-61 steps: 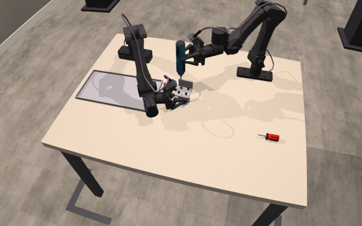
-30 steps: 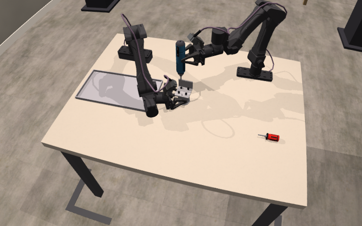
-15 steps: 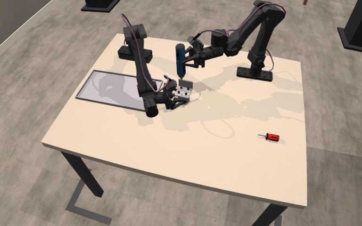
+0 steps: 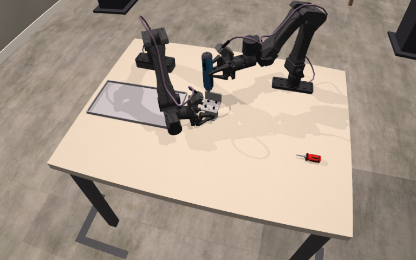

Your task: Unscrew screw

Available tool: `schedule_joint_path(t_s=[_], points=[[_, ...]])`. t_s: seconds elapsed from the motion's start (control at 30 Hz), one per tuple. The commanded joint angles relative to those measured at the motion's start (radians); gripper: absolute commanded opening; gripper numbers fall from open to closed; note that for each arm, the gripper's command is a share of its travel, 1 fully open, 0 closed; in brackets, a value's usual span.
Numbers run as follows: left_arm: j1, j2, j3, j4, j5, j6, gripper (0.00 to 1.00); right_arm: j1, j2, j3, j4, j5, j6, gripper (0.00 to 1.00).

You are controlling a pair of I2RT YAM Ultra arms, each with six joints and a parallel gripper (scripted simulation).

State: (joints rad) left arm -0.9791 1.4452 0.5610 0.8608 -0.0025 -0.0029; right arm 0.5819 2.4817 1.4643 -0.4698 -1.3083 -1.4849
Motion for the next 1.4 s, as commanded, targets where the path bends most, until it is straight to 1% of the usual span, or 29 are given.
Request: schedule_joint_path(t_s=[0.0, 0.03, 0.13, 1.37], points=[[-0.006, -0.004, 0.001, 0.112, -0.004, -0.009, 0.42, 0.007, -0.002, 0.028, -0.013, -0.03, -0.008, 0.59], [-0.006, 0.007, 0.004, 0.115, -0.004, -0.009, 0.42, 0.007, -0.002, 0.028, -0.013, -0.03, -0.008, 0.59], [-0.005, -0.026, 0.013, 0.121, -0.003, -0.009, 0.42, 0.007, -0.002, 0.028, -0.013, -0.03, -0.008, 0.59], [-0.004, -0.023, 0.02, 0.131, -0.003, -0.008, 0.42, 0.007, -0.002, 0.028, -0.013, -0.03, -0.008, 0.59]])
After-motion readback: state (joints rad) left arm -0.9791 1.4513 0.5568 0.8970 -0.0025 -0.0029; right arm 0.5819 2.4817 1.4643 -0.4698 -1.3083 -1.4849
